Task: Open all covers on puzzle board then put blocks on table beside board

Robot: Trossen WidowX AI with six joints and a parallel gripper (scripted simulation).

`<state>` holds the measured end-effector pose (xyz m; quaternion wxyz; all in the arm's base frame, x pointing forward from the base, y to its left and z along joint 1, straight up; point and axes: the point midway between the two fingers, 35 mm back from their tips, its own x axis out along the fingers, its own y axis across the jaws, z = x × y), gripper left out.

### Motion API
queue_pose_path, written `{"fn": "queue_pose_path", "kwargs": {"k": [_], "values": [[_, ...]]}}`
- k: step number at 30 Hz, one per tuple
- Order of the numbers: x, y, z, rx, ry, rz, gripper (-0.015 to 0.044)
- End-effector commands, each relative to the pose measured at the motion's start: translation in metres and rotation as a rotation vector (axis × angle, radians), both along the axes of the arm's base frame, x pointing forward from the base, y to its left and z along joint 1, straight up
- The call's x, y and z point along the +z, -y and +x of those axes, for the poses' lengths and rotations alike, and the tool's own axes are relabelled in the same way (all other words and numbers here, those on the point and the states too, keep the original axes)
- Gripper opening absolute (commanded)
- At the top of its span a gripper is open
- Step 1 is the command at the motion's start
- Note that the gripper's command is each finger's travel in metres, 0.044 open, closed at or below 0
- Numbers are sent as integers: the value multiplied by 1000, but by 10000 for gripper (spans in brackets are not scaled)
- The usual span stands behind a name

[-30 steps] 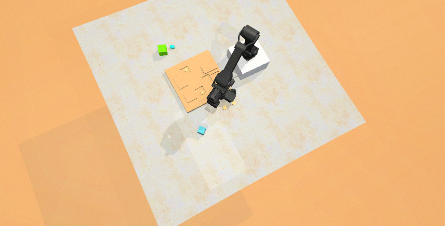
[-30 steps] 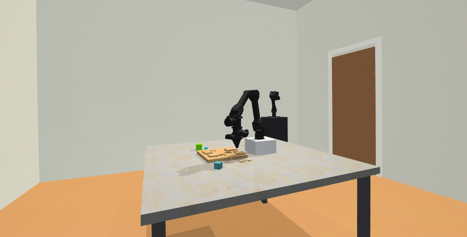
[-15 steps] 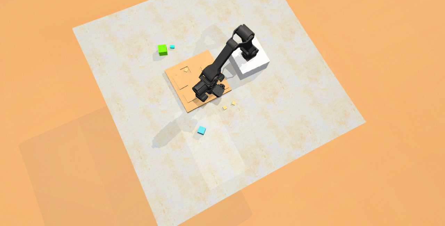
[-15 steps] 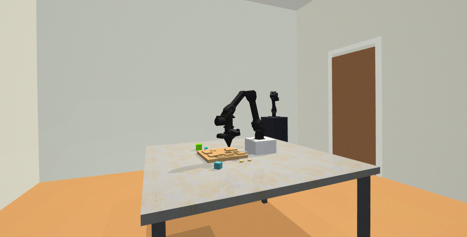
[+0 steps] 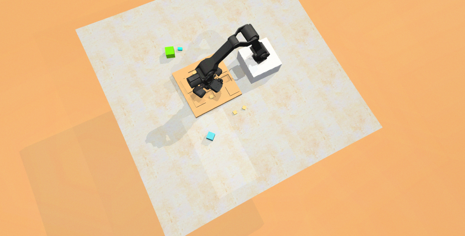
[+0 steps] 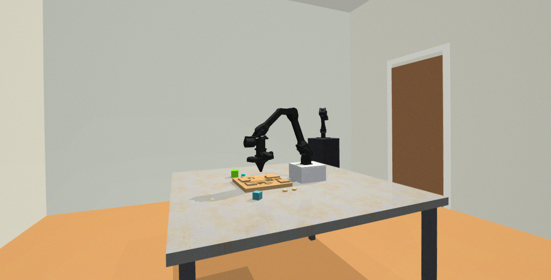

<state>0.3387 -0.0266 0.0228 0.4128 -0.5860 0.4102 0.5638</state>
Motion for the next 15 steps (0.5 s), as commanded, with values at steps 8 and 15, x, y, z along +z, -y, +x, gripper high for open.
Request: {"fn": "queue_pose_path", "kwargs": {"k": [8, 15], "values": [[0, 60, 9, 90, -4, -5, 0], [1, 100, 9, 156, -3, -5, 0]]}}
